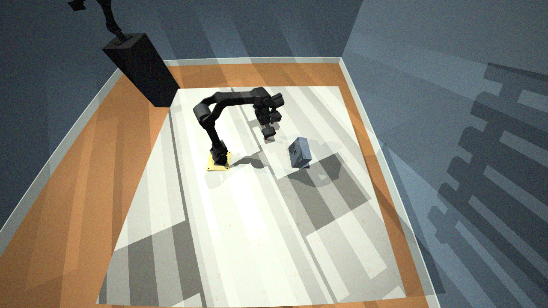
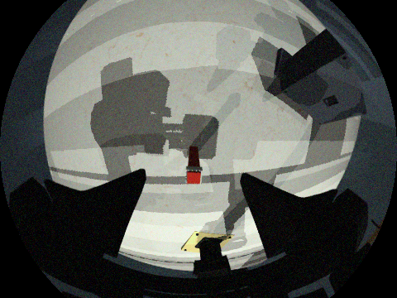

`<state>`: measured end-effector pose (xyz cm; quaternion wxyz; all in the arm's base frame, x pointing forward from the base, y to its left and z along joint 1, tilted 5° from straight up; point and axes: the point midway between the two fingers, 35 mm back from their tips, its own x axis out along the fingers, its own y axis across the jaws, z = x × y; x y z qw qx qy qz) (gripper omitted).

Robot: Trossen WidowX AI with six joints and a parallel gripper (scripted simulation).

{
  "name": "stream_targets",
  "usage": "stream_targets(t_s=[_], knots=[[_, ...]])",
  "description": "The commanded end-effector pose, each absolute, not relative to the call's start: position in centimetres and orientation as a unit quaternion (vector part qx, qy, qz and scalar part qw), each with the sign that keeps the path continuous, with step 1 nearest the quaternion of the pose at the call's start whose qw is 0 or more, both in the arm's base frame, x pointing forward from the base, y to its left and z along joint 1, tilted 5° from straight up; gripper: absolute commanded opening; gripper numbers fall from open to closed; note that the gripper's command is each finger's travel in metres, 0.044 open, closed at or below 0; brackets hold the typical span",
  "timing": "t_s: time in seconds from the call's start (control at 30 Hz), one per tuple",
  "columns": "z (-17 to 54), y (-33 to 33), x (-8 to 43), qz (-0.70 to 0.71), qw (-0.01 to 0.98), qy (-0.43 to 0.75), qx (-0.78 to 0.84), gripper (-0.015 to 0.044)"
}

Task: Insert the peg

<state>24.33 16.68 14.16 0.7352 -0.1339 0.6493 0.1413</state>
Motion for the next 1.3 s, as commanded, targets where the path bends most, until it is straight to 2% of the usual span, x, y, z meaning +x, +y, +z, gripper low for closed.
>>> stream_targets(t_s=[0.0, 0.83, 1.27], knots=[[13.3, 16.7, 24.3, 0.140, 0.733, 0.653, -0.133, 0.0440], [9.7, 16.7, 24.6, 0.140, 0.733, 0.653, -0.133, 0.0440], [10.1, 16.7, 24.6, 0.139, 0.735, 0.650, -0.132, 0.0099]])
